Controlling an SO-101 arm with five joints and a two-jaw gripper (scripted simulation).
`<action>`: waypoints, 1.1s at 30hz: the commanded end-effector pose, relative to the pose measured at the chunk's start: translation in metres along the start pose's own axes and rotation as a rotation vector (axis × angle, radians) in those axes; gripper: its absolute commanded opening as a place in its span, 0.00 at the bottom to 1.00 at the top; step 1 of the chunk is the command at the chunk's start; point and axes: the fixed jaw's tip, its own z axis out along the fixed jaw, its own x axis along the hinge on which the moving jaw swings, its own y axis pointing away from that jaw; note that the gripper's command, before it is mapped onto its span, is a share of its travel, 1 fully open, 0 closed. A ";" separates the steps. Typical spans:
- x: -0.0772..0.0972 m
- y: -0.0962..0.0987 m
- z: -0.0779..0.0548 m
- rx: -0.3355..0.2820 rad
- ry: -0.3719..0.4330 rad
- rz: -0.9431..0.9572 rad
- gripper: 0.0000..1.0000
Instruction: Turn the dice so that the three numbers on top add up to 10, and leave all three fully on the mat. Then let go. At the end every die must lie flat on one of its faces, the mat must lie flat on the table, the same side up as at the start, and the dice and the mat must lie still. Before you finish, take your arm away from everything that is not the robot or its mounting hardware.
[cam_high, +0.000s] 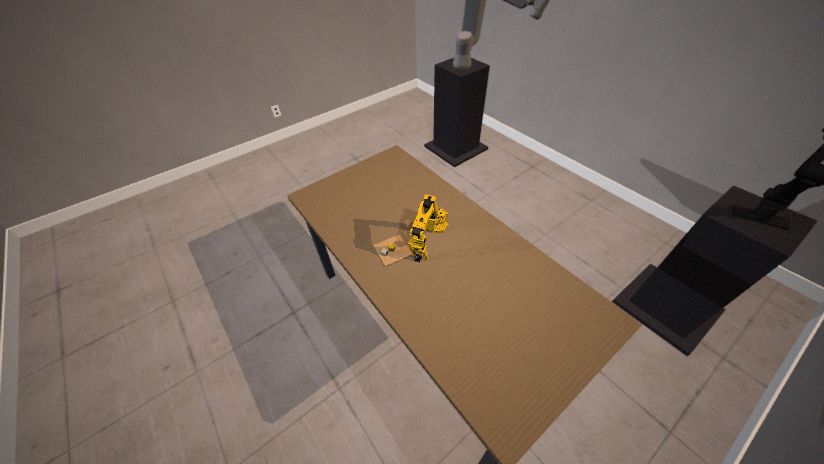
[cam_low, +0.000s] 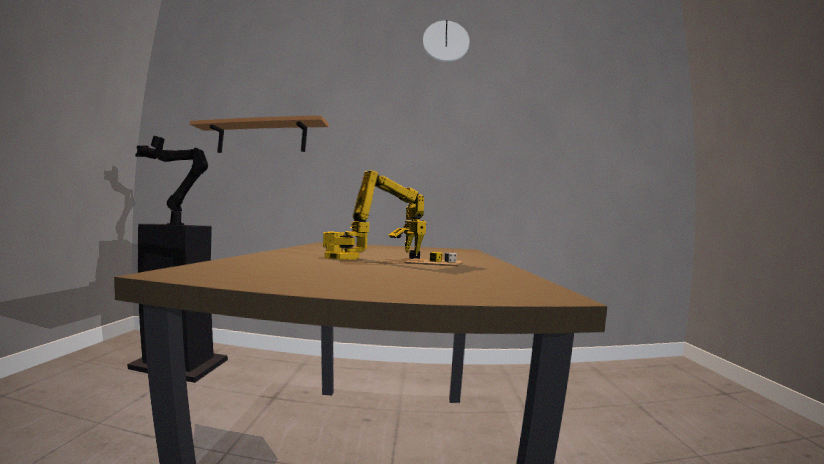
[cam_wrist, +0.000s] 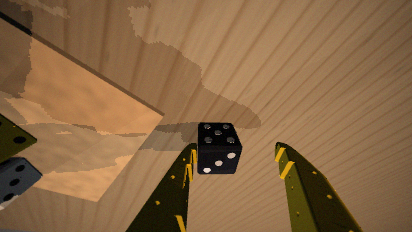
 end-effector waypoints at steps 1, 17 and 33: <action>0.003 0.002 -0.003 0.000 0.026 0.000 0.33; 0.005 0.002 -0.033 0.000 0.026 0.000 0.33; 0.002 0.002 -0.063 0.000 0.026 0.000 0.33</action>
